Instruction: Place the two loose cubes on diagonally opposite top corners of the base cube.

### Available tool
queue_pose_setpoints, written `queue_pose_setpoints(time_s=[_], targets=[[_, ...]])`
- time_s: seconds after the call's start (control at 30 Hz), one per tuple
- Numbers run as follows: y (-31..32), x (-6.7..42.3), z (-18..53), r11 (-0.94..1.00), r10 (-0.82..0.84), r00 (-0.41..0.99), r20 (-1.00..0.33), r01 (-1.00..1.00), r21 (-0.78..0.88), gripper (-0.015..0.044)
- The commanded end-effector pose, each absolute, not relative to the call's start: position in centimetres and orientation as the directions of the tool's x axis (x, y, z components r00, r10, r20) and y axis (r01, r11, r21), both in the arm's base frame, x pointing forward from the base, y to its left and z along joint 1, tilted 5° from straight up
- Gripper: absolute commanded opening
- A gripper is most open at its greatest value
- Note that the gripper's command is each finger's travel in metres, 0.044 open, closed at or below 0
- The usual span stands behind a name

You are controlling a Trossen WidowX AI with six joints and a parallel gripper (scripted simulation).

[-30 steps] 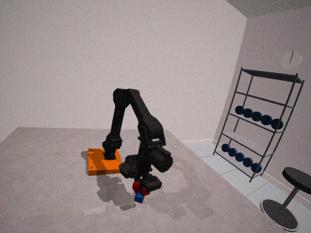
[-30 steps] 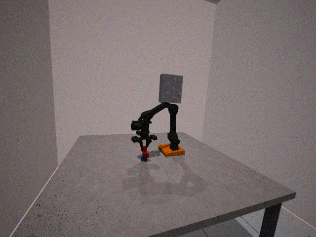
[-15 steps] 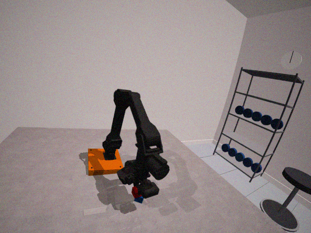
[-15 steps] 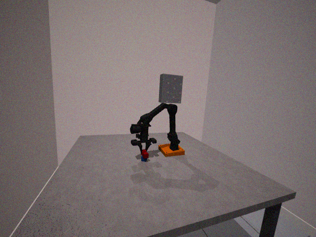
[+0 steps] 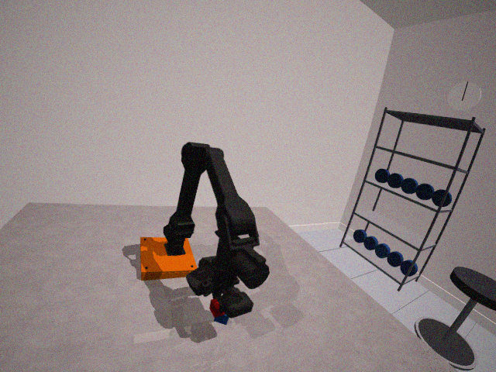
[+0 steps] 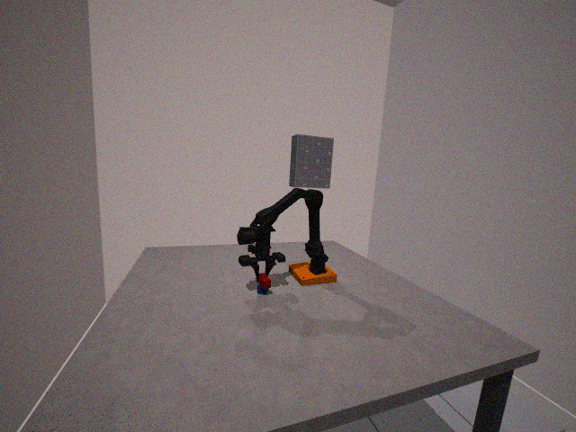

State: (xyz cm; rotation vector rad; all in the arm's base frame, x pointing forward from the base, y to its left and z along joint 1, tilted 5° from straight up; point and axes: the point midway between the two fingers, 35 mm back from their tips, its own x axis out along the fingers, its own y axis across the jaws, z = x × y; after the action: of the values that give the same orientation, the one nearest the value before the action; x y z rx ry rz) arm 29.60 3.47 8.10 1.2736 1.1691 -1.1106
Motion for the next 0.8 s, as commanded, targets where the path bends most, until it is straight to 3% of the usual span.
queue_pose_setpoints(time_s=[0.0,0.27,0.4,0.77], targets=[[3.5,29.6,8.0,0.004,0.042,0.098,-0.994,0.995,0.099,0.0105],[3.5,29.6,8.0,0.004,0.042,0.098,-0.994,0.995,0.099,0.0105],[3.5,29.6,8.0,0.004,0.042,0.098,-0.994,0.995,0.099,0.0205],[3.4,29.5,9.1,0.009,0.038,0.098,-0.994,0.995,0.098,0.0205]])
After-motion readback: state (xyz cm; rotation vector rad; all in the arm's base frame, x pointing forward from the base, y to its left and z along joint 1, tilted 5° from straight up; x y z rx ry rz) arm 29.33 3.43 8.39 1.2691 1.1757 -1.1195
